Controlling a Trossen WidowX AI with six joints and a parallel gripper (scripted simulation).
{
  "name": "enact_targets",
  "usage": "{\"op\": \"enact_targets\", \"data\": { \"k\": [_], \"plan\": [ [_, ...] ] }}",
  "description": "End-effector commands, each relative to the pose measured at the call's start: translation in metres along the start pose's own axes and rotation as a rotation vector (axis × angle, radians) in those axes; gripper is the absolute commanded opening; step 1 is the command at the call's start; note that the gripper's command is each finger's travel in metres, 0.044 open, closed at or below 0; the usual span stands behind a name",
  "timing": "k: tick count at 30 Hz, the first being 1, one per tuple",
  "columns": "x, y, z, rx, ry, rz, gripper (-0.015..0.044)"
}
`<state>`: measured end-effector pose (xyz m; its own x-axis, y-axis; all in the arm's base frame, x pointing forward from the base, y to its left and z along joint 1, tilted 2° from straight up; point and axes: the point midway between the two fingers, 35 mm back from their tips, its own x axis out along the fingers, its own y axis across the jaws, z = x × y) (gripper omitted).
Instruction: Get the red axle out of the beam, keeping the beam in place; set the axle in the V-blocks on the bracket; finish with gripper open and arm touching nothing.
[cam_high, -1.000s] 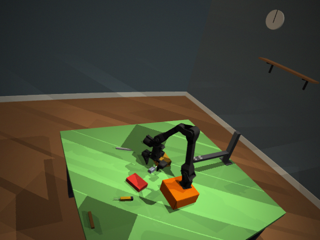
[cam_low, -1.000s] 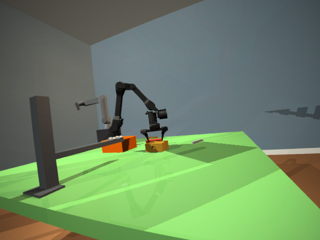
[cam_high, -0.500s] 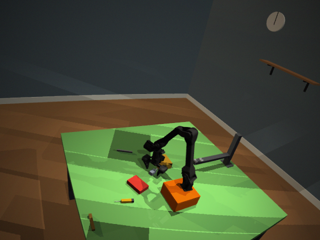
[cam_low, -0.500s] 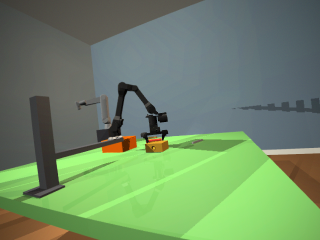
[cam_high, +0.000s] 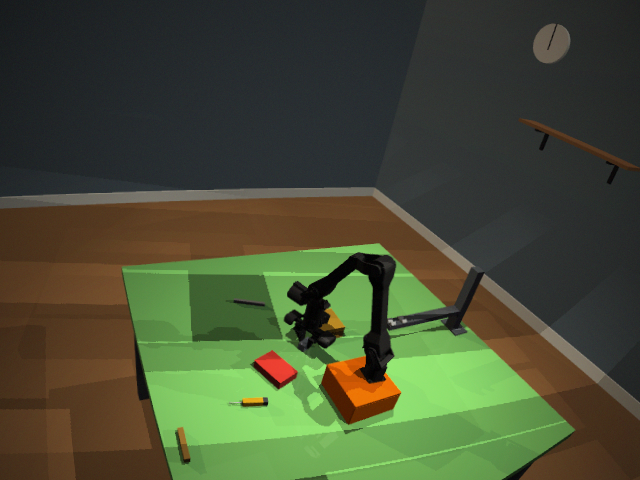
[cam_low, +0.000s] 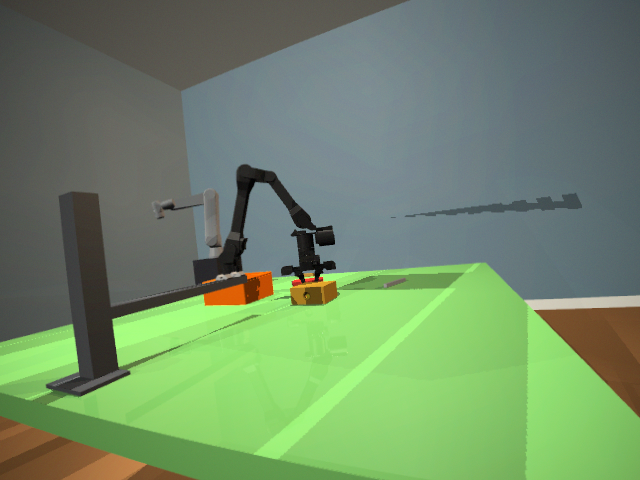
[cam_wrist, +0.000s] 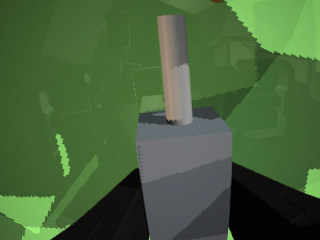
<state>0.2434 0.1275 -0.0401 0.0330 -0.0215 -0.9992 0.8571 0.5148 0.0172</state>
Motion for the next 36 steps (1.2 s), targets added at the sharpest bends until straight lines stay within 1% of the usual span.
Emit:
{"op": "enact_targets", "data": {
  "k": [1, 4, 6, 7, 22, 29, 36],
  "plan": [
    [0.001, -0.001, 0.000, -0.003, 0.003, -0.001, 0.0079],
    [0.001, -0.001, 0.000, -0.003, 0.003, -0.001, 0.0059],
    [0.000, 0.000, 0.000, -0.003, 0.003, -0.001, 0.0006],
    [-0.003, 0.000, 0.000, -0.003, 0.003, -0.001, 0.0000],
    [-0.081, -0.003, 0.001, -0.003, 0.003, 0.000, 0.0000],
    [-0.079, -0.003, 0.001, 0.036, 0.003, -0.001, 0.0000],
    [-0.078, -0.004, 0.002, 0.217, 0.003, -0.001, 0.0000]
  ]
}}
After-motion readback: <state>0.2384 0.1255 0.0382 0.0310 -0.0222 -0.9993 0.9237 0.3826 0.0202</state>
